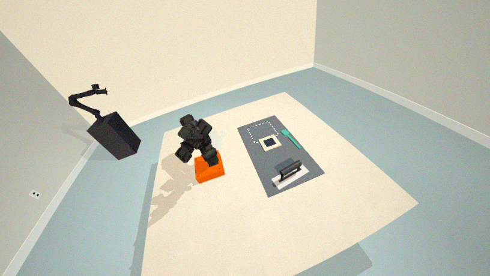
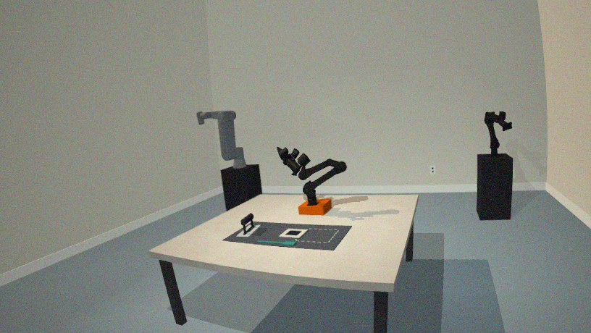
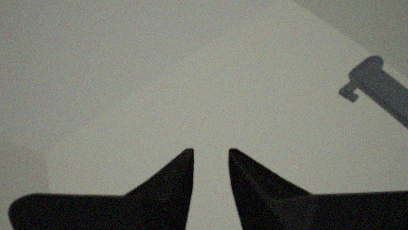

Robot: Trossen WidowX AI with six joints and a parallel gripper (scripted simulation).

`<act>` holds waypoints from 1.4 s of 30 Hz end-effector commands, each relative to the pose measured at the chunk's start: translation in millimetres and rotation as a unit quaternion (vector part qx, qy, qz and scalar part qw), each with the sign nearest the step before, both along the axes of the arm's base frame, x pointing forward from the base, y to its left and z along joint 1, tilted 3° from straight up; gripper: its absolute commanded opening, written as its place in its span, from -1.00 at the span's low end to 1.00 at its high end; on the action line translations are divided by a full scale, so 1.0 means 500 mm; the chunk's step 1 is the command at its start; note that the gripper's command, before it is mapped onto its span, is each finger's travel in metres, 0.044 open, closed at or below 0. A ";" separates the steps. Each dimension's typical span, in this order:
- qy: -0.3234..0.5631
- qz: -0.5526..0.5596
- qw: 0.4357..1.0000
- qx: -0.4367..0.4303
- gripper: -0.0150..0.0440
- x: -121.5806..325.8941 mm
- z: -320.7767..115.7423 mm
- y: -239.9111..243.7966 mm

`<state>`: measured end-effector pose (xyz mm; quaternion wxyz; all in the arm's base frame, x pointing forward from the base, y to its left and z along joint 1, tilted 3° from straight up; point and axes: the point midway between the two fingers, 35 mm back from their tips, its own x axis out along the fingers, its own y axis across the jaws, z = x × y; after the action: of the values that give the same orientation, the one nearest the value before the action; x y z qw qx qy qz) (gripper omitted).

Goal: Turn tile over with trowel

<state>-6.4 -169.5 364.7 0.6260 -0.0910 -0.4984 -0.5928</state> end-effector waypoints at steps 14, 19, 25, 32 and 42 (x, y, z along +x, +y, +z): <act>0.000 0.000 1.000 0.000 -0.42 0.000 0.000 0.000; 0.000 0.000 1.000 0.000 -0.49 0.000 0.000 0.000; 0.000 0.000 1.000 0.000 -0.49 0.000 0.000 0.000; 0.000 0.000 1.000 0.000 -0.22 0.000 0.000 0.000; 0.065 0.008 0.994 0.085 0.42 0.055 0.021 -0.083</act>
<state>6.8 -191.8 371.9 0.6462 -0.0797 -0.4501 -0.6112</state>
